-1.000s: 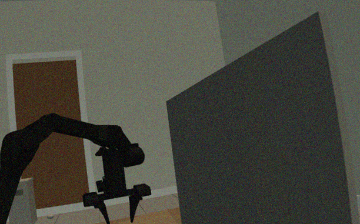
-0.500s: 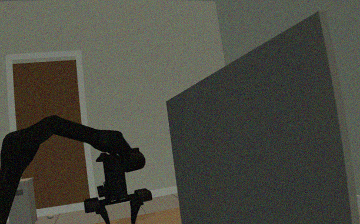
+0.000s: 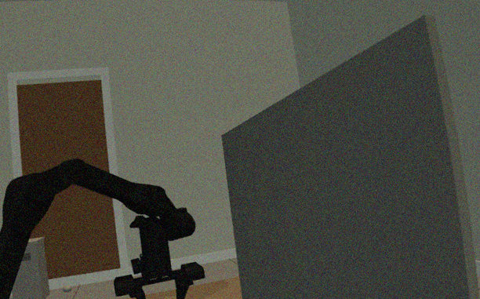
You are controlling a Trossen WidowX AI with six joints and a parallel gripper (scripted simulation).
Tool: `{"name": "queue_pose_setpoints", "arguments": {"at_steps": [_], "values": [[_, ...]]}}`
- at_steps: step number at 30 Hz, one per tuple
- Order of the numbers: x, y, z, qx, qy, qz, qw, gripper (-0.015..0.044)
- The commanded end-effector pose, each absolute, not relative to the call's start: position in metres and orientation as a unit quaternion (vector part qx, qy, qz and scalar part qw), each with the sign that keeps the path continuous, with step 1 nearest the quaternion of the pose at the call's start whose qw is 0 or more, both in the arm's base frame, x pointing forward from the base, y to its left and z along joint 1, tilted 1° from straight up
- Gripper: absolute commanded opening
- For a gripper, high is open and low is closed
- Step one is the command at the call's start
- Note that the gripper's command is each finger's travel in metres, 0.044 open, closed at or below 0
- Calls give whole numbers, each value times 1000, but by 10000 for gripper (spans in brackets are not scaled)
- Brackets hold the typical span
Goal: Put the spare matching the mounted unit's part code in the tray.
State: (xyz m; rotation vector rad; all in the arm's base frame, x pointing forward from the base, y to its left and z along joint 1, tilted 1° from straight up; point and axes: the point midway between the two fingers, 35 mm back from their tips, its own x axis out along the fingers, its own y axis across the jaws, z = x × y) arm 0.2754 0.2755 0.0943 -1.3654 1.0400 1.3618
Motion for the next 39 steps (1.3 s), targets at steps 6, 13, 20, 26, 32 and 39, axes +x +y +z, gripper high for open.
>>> {"name": "queue_pose_setpoints", "arguments": {"at_steps": [6,13,20,26,32,39], "values": [[275,275,77,-553,426,551,457,300],[275,275,66,-553,426,551,457,300],[274,274,55,-553,426,551,457,300],[274,274,54,-553,426,551,457,300],[274,274,55,-554,424,553,455,195],[274,274,55,-554,424,553,455,129]]}}
